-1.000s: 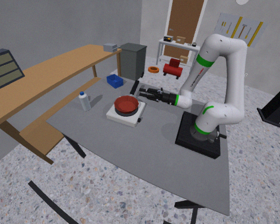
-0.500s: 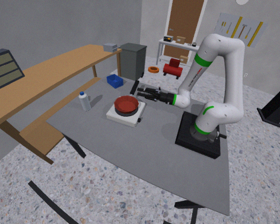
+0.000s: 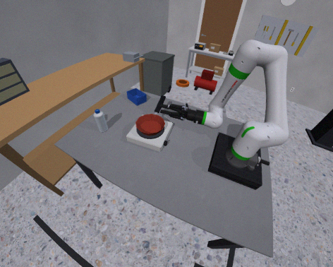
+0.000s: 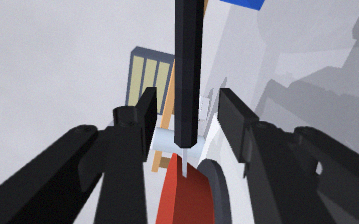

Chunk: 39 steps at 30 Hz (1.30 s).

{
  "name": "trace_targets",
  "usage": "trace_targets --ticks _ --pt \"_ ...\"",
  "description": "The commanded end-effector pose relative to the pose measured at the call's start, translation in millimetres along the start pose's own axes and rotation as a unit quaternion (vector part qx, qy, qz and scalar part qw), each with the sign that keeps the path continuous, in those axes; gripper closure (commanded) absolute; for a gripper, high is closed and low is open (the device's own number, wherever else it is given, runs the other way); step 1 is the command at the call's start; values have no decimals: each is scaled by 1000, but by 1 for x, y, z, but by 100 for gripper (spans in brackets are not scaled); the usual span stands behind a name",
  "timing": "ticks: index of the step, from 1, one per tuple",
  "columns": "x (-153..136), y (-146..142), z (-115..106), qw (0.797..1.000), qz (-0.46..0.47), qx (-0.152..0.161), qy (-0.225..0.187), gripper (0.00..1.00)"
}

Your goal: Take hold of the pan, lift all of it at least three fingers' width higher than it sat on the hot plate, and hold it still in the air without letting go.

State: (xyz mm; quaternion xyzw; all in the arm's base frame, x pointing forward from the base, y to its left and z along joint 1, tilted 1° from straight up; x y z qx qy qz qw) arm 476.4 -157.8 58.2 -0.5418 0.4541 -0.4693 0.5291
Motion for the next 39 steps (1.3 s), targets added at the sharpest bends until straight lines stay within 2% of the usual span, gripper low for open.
trace_targets --ticks 1,16,39 --pt "0 -1 3 1000 -1 1 0 59" --pt "0 -1 26 1000 -1 1 0 59" --pt "0 -1 43 1000 -1 1 0 59"
Point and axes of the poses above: the point where the finger pads meet when closed, its own z axis out along the fingers, its own y axis across the jaws, x = y × z, the point moved 7 cm from there along -z, back along the fingers, and after that the axes turned 11 degrees about z, right-handed, at the moved point
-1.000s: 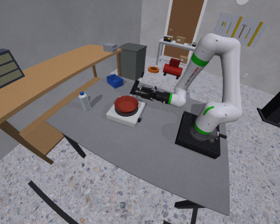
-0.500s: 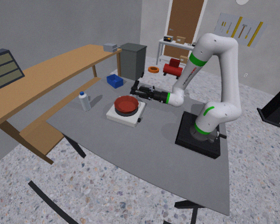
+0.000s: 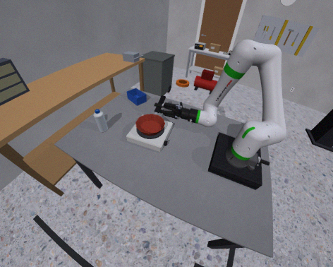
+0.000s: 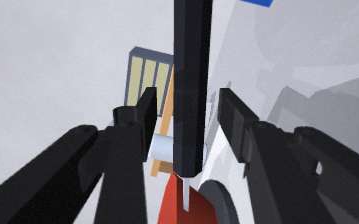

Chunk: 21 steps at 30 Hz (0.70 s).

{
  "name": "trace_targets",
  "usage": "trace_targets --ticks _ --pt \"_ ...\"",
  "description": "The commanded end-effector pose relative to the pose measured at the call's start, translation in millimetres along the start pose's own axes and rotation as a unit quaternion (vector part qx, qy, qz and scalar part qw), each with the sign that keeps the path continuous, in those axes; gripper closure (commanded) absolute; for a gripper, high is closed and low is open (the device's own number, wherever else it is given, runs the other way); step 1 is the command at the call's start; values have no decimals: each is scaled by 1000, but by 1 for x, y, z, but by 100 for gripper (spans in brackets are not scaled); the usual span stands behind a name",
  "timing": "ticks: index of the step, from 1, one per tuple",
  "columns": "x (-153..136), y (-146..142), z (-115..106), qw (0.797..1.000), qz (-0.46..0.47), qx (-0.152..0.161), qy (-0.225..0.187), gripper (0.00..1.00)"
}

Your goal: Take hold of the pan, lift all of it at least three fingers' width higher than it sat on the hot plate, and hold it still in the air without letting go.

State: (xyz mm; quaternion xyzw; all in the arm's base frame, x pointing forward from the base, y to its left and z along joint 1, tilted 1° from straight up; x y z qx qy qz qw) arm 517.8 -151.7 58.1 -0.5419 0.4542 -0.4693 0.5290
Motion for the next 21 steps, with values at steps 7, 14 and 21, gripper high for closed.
trace_targets --ticks 7,14,21 --pt "0 -1 4 1000 -1 1 0 59" --pt "0 -1 4 1000 -1 1 0 59" --pt "0 -1 4 1000 -1 1 0 59"
Point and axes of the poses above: the point where the finger pads meet when closed, its own z axis out along the fingers, its own y axis across the jaws, x = y × z, the point moved 7 cm from there along -z, back along the fingers, and after that the axes turned 11 degrees about z, right-handed, at the moved point
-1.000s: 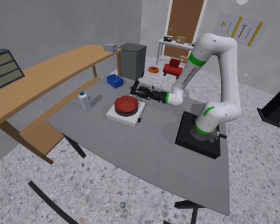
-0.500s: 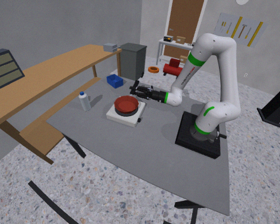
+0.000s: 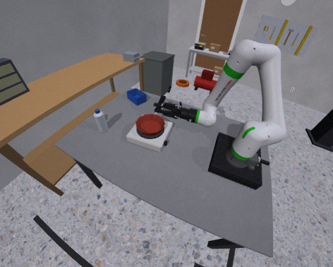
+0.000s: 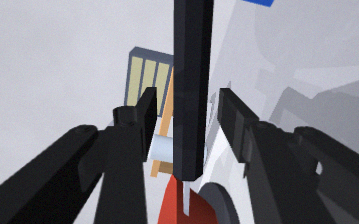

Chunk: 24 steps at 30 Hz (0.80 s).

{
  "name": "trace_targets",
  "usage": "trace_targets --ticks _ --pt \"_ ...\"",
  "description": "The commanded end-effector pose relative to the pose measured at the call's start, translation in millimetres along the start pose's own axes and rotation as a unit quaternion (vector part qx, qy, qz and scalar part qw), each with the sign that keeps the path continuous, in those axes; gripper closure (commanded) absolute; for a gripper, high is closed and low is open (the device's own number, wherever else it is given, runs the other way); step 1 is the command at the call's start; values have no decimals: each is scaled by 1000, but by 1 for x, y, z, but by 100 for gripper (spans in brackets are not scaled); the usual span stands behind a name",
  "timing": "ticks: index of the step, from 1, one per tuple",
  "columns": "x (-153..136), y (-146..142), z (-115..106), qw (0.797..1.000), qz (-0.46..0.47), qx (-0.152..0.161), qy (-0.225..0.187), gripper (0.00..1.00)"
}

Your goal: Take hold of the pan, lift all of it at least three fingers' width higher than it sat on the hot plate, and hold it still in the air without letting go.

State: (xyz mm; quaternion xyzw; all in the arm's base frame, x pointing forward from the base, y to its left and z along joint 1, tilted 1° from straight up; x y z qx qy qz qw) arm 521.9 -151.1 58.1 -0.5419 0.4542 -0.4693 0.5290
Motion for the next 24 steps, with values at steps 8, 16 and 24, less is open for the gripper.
trace_targets --ticks 8,16,24 --pt "0 -1 0 1000 -1 1 0 59" --pt "0 -1 0 1000 -1 1 0 90" --pt "0 -1 0 1000 -1 1 0 90"
Point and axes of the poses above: the point where the finger pads meet when closed, its own z axis out along the fingers, its own y axis across the jaws, x = y × z, the point moved 7 cm from there along -z, back along the fingers, and after that the axes turned 11 degrees about z, right-handed, at the moved point
